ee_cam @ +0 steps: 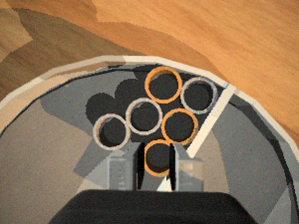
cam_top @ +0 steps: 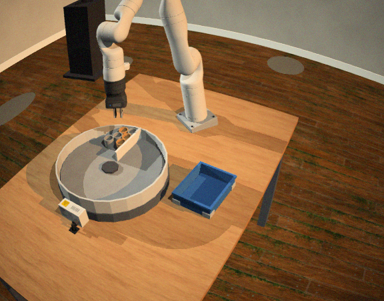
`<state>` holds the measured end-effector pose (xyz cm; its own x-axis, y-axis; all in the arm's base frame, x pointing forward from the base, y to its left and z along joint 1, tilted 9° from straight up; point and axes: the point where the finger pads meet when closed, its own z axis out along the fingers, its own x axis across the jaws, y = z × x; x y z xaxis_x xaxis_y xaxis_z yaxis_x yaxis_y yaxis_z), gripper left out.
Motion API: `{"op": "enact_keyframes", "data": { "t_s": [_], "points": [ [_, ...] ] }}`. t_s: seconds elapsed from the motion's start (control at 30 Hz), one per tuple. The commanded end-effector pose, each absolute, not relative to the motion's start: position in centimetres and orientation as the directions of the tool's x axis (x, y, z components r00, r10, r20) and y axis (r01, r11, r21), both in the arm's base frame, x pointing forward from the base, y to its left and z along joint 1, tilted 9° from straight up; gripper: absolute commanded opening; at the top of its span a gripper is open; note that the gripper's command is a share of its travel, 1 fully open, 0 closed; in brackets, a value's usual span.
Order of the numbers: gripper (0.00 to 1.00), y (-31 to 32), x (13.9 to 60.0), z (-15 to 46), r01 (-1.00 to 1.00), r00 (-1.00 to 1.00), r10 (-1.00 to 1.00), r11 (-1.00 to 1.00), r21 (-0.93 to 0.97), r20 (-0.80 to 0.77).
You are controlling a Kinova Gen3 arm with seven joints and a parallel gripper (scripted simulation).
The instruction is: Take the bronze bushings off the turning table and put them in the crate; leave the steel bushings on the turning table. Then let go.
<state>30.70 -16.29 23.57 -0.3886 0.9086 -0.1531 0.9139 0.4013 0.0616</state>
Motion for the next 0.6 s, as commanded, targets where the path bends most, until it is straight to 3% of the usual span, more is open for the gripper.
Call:
{"op": "enact_keyframes", "data": {
  "t_s": [0.0,0.3,0.47,0.57],
  "points": [
    [0.34,-15.60,31.10,23.47,0.912,-0.392,0.908,0.405,0.069,-0.145],
    [0.34,-15.60,31.10,23.47,0.912,-0.392,0.908,0.405,0.069,-0.145],
    [0.34,-15.75,31.29,23.08,0.979,-0.162,0.979,0.175,0.101,-0.125],
    [0.34,-15.75,31.29,23.08,0.979,-0.162,0.979,0.175,0.101,-0.125]
  ]
}}
